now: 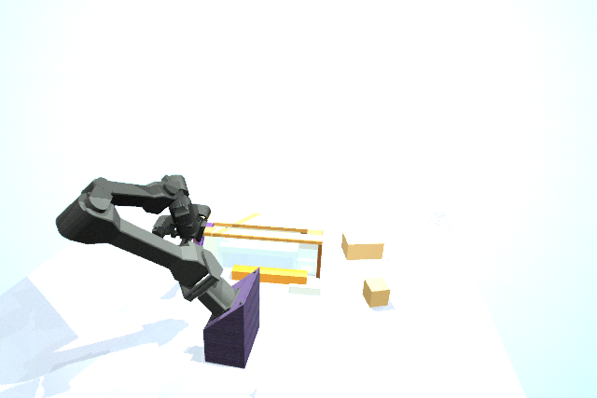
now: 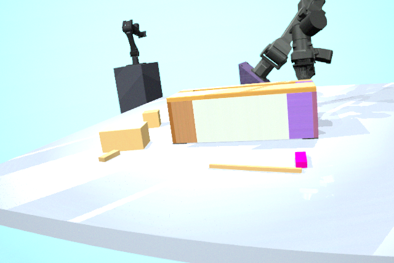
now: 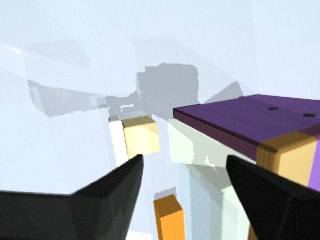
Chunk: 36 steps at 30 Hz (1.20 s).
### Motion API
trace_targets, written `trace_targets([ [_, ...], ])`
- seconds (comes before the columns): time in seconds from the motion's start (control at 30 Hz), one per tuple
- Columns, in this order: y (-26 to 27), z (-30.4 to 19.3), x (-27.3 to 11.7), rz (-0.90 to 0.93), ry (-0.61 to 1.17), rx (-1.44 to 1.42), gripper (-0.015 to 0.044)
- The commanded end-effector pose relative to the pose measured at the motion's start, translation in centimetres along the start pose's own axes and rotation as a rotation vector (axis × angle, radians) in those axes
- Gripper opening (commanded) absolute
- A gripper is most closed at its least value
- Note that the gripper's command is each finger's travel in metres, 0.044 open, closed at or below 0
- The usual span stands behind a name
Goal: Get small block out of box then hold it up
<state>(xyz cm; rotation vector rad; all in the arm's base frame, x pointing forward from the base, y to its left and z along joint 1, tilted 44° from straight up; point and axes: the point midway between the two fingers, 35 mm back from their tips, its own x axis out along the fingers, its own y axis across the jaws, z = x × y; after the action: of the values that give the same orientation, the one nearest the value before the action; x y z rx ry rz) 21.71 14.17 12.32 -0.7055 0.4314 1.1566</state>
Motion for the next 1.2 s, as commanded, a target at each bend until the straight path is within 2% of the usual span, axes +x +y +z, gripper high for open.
trace_targets([
  [0.0,1.04,-0.43,1.37,-0.004,0.013,-0.908,0.0285],
  [0.5,0.90,-0.50,1.78,-0.034,0.024,-1.645,0.0285],
  [1.17,0.90,-0.50,1.78,-0.035,0.024,-1.655,0.0285],
])
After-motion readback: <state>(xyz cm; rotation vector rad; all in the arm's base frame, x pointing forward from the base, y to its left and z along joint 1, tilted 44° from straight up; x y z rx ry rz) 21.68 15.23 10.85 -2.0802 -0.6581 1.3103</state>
